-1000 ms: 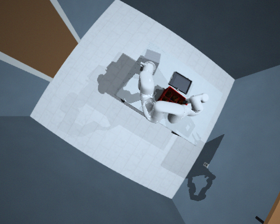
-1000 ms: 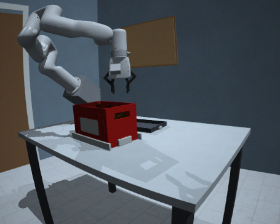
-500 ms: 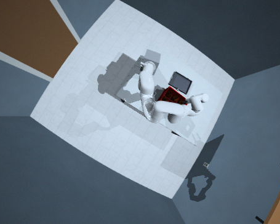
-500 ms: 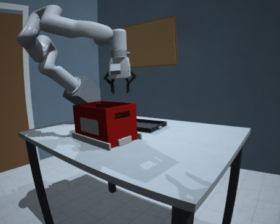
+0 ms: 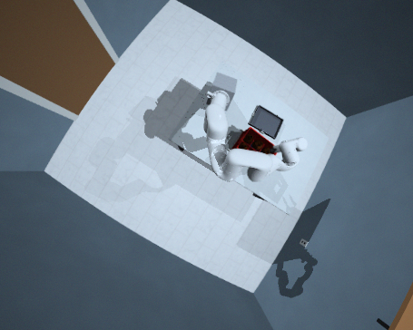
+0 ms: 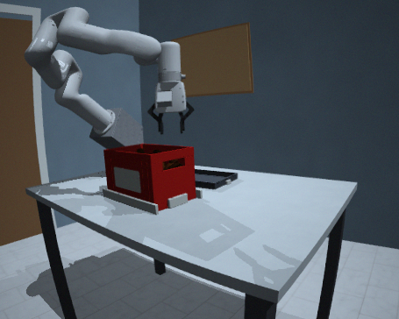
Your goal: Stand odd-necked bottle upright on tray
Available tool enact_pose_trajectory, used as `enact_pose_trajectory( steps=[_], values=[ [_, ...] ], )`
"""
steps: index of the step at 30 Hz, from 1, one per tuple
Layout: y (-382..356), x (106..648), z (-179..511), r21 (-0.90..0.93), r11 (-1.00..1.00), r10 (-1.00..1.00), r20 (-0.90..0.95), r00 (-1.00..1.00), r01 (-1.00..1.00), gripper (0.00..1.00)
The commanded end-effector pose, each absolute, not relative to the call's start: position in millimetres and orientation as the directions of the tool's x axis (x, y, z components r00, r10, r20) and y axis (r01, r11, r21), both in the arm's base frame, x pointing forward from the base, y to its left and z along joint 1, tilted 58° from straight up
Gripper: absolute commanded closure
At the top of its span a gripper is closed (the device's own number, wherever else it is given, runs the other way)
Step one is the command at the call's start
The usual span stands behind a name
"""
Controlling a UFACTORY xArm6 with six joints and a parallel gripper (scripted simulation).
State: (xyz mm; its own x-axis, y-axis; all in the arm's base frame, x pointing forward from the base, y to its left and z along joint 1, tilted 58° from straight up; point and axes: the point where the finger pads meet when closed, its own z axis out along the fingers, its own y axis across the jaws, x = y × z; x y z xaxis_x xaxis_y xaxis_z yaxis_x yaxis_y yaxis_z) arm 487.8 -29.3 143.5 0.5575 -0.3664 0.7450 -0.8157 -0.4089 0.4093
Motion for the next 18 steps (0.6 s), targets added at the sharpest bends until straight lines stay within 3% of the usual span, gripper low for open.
enact_pose_trajectory(
  steps=[1,18],
  values=[
    [-30.2,489.0,143.0,0.407,-0.411,-0.366,0.746,0.556,-0.816,0.35],
    [-44.7,492.0,133.8,0.407,-0.411,-0.366,0.746,0.556,-0.816,0.35]
  ],
)
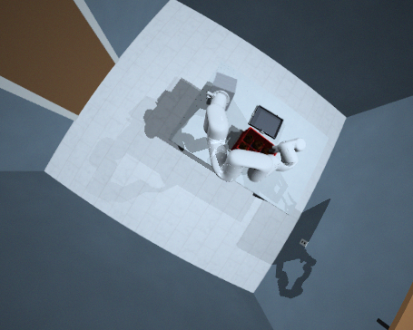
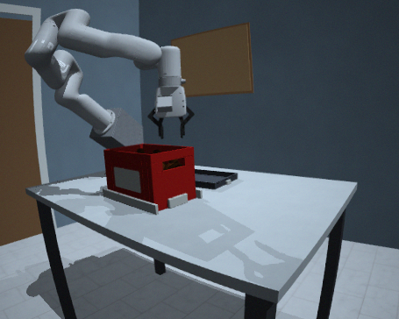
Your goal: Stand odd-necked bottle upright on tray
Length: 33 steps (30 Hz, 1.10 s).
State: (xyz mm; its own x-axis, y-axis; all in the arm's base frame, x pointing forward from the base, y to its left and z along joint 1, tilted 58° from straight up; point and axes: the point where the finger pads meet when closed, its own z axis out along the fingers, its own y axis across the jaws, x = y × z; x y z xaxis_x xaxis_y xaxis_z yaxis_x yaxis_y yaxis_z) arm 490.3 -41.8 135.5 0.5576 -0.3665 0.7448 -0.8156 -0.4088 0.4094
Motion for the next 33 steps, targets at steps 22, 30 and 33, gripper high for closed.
enact_pose_trajectory(
  steps=[22,30,33],
  values=[
    [-61.6,495.5,123.0,0.407,-0.411,-0.366,0.746,0.556,-0.816,0.35],
    [-62.8,495.7,122.2,0.407,-0.411,-0.366,0.746,0.557,-0.816,0.35],
    [-62.9,495.7,122.2,0.407,-0.411,-0.366,0.746,0.557,-0.816,0.35]
  ],
)
